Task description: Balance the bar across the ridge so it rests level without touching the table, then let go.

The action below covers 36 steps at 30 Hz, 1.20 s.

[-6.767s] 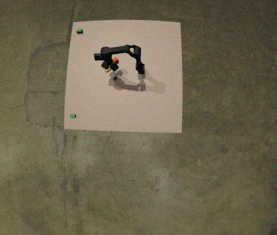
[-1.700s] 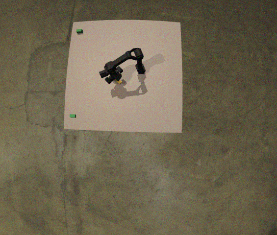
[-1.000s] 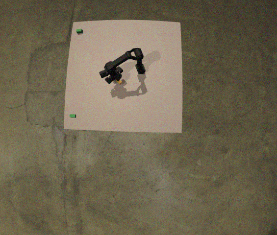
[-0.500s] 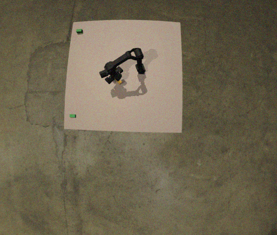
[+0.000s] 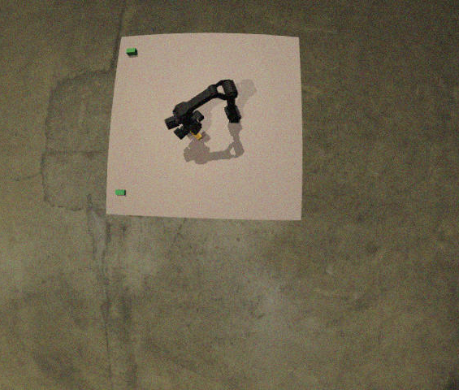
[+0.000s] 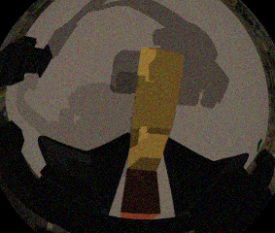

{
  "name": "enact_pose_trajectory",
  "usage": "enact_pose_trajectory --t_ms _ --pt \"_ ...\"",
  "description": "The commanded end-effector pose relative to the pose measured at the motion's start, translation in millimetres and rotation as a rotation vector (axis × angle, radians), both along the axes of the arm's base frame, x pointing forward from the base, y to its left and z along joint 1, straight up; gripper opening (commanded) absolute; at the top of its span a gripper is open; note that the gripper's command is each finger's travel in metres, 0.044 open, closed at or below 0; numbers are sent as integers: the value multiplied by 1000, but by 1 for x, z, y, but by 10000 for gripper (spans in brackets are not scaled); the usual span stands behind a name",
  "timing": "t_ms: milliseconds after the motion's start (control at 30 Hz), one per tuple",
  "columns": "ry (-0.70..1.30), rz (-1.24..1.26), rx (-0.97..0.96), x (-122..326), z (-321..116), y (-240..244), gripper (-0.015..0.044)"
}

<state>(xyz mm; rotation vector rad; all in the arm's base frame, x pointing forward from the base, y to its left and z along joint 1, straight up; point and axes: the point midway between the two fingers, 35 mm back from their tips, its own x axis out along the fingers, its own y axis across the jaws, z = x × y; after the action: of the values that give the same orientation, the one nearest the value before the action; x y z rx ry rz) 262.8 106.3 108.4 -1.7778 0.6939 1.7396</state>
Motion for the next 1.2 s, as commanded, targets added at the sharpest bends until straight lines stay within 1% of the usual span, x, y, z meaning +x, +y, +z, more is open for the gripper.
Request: enact_pose_trajectory --t_ms 0,1167 --pt "0 4 -4 0 -2 -1 0" --pt "0 4 -4 -1 -5 -1 0"
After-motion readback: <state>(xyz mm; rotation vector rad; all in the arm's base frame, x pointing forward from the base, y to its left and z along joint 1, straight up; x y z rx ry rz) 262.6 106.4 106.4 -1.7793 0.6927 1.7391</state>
